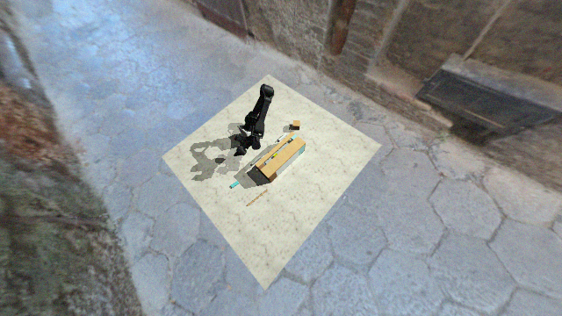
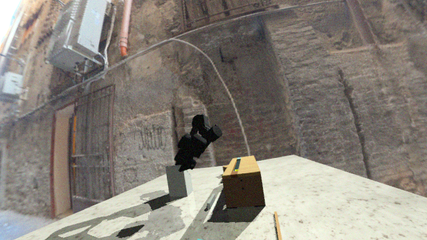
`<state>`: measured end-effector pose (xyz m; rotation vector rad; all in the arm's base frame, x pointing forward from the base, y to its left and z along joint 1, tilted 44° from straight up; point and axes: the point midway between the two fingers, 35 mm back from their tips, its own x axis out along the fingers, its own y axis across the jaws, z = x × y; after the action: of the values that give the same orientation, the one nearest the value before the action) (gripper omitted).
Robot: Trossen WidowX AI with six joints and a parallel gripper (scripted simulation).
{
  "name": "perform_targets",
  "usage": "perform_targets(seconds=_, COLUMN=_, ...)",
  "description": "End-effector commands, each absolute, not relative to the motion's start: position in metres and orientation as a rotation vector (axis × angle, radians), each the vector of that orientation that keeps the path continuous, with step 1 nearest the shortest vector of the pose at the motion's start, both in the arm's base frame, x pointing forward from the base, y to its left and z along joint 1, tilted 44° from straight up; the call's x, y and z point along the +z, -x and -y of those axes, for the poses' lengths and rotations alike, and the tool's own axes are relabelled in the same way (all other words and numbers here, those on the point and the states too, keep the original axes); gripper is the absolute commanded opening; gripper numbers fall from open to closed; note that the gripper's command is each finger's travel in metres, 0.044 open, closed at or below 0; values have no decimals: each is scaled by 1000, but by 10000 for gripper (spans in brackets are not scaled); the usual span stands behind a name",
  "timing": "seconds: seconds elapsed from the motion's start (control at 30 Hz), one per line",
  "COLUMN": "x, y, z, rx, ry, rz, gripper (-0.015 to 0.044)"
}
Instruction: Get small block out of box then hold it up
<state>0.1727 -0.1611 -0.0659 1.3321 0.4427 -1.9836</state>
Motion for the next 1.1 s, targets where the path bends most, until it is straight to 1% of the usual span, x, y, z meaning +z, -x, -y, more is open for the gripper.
perform_targets(seconds=0.0, x=-69, y=-196, z=127, rx=-1713, ry=-1366, rz=-1193, gripper=400)
perform_targets(seconds=0.1, x=-59, y=-209, z=106, rx=-1457, ry=-1418, rz=-1531, gripper=400)
perform_targets(seconds=0.2, x=-41, y=-226, z=88, rx=-1146, ry=-1502, rz=-1781, gripper=400)
perform_targets(seconds=0.4, x=-3, y=-258, z=55, rx=-654, ry=-1697, rz=-2013, gripper=400)
perform_targets(seconds=0.5, x=13, y=-274, z=42, rx=-475, ry=-1805, rz=-2059, gripper=400)
perform_targets(seconds=1.07, x=10, y=-278, z=35, rx=-443, ry=-1827, rz=-2063, gripper=400)
